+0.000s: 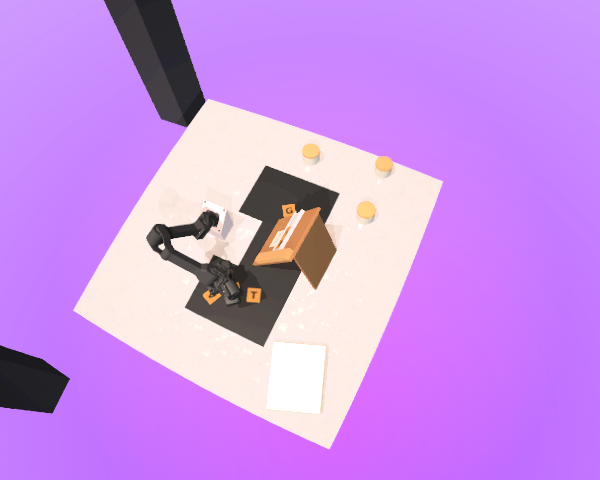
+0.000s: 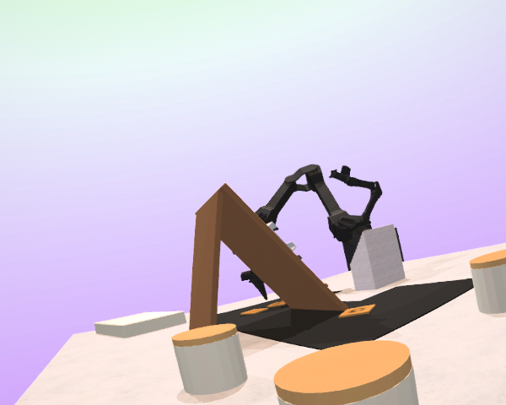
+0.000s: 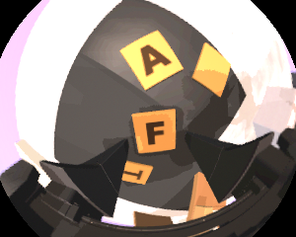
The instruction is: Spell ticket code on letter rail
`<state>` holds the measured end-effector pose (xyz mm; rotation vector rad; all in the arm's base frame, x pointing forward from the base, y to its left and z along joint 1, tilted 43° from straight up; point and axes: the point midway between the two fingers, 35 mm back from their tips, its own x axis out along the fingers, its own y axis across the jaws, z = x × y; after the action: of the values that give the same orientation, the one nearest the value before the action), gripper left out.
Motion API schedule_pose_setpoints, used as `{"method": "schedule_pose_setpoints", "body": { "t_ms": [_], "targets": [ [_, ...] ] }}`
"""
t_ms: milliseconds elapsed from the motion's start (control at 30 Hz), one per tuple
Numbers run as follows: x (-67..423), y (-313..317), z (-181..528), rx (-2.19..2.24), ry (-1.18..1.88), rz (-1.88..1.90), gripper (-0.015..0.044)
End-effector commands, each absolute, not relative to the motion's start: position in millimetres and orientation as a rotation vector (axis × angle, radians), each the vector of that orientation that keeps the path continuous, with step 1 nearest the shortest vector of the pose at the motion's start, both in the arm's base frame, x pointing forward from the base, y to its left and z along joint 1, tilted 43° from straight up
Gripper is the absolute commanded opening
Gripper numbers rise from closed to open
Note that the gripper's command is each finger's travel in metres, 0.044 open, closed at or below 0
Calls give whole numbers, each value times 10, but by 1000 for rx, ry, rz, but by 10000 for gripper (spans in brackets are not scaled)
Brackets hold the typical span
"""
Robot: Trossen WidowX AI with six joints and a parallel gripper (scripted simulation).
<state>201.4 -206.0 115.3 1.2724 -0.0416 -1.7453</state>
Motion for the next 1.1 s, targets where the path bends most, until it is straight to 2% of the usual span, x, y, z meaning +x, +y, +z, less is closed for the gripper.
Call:
{"method": "schedule_pose_setpoints", "body": {
  "t_ms": [0, 833, 867, 1067],
  "targets": [
    [2017, -2062, 1141, 1273, -36, -1744, 340],
    [2013, -2190, 1006, 1272, -36, -1744, 340],
    [2012, -2190, 1006, 1272, -36, -1744, 314],
    [2012, -2190, 1006, 1272, -36, -1744, 274]
  ]
}}
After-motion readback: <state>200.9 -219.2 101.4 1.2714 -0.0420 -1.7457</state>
